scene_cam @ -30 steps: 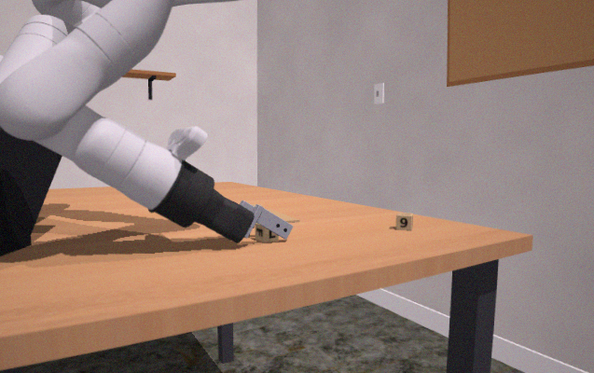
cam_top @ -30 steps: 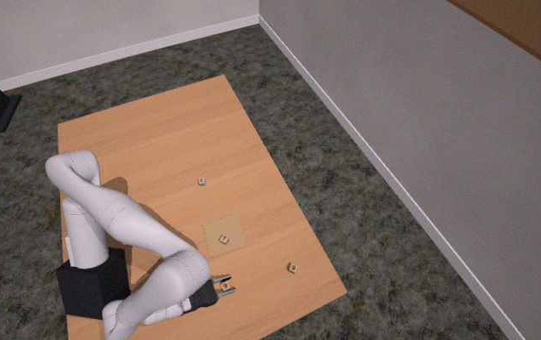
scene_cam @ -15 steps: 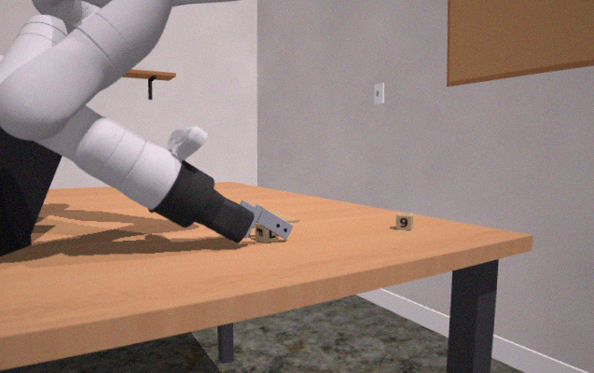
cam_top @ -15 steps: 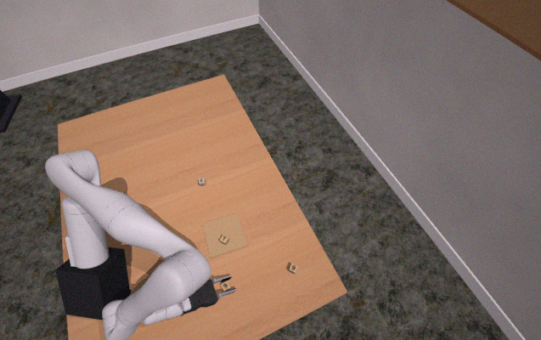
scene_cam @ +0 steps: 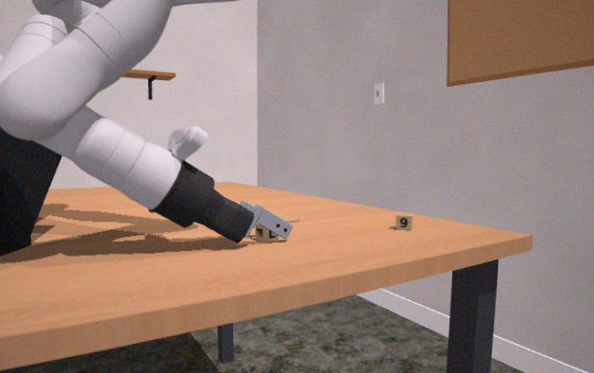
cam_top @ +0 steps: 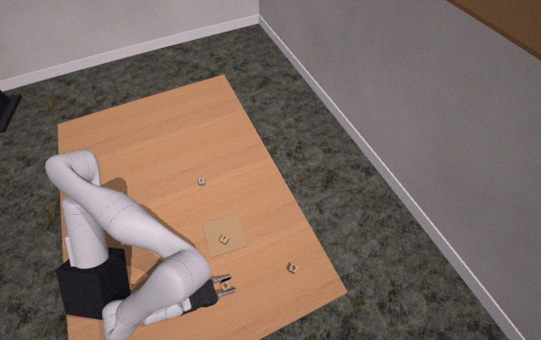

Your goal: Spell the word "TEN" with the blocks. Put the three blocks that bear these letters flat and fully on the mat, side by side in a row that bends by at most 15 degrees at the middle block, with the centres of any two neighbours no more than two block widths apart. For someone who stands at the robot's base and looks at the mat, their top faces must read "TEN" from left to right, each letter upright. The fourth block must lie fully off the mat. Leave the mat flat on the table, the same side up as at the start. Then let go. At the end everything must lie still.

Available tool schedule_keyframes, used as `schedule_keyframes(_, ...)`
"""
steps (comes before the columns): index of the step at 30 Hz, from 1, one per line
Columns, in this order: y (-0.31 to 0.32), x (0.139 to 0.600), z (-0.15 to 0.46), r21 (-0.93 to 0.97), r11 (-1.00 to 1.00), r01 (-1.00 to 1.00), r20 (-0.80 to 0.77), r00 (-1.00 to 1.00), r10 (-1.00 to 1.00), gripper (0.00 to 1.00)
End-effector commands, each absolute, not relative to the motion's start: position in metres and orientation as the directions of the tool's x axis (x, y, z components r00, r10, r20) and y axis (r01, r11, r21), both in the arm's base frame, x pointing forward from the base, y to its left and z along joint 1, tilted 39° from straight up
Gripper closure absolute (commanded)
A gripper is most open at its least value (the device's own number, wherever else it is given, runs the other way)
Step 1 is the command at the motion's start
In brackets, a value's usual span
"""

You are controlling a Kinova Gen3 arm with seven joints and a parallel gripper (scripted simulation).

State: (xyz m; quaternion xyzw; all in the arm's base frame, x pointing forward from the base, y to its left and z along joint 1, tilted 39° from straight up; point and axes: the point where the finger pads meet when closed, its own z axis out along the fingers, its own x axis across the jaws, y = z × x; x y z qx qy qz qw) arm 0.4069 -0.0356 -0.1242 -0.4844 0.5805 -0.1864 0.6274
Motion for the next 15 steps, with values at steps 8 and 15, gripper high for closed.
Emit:
schedule_keyframes(8,-0.04,0.406,-0.12,-0.825,0.461,-0.327,-0.547,0.256,-0.797,0.21)
schedule_keyframes(15,-0.054,0.401,-0.101,-0.825,0.461,-0.327,-0.547,0.256,-0.797,0.21)
